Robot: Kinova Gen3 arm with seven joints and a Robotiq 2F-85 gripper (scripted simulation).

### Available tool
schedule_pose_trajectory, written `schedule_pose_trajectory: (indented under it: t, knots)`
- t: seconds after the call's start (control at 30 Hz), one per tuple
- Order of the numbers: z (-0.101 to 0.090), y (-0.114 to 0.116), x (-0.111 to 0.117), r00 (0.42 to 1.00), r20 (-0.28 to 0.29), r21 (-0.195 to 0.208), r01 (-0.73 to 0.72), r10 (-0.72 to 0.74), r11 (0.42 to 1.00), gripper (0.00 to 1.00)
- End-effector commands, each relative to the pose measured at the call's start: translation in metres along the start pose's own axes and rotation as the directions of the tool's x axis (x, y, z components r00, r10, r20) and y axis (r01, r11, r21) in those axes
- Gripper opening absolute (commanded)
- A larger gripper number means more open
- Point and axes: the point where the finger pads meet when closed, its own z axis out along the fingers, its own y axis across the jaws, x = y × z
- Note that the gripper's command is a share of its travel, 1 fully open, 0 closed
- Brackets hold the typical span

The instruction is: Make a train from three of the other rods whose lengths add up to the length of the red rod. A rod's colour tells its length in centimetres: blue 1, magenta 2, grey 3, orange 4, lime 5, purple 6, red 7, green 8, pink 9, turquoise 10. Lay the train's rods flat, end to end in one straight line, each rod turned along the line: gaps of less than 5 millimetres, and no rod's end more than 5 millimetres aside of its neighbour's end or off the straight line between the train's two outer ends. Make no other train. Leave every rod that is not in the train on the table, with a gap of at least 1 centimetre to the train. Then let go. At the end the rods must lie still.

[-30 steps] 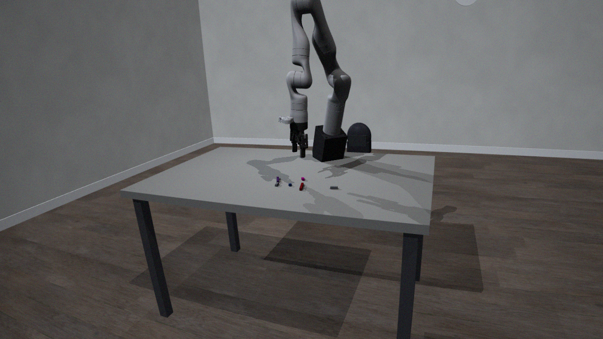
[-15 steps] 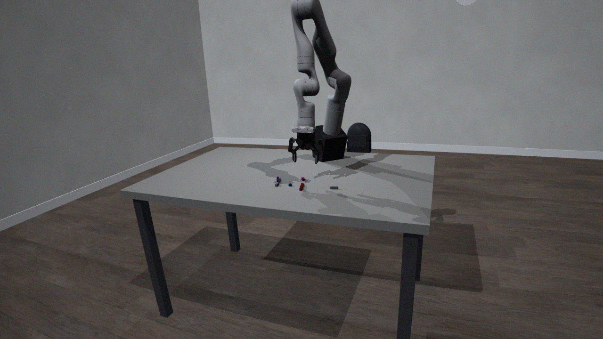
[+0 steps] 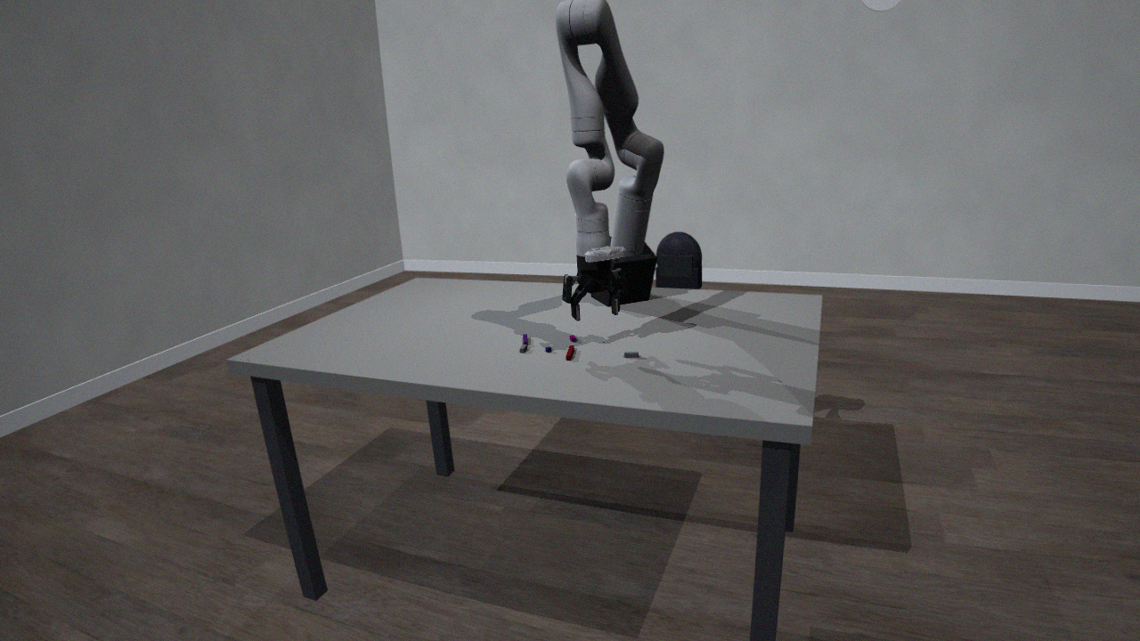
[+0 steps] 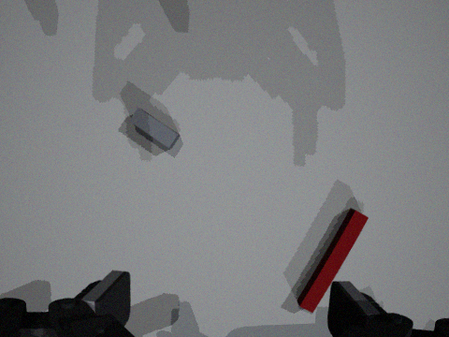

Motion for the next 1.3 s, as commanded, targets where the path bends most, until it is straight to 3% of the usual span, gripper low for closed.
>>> schedule_pose_trajectory:
  t: [0.0, 1.27]
  knots:
    - [0.0026, -0.0079, 0.0042, 0.999, -0.003, 0.003, 0.045, -0.045, 0.999, 1.0]
    - [0.0032, -0.0092, 0.0048, 0.998, -0.005, 0.005, 0.064, -0.064, 0.998, 1.0]
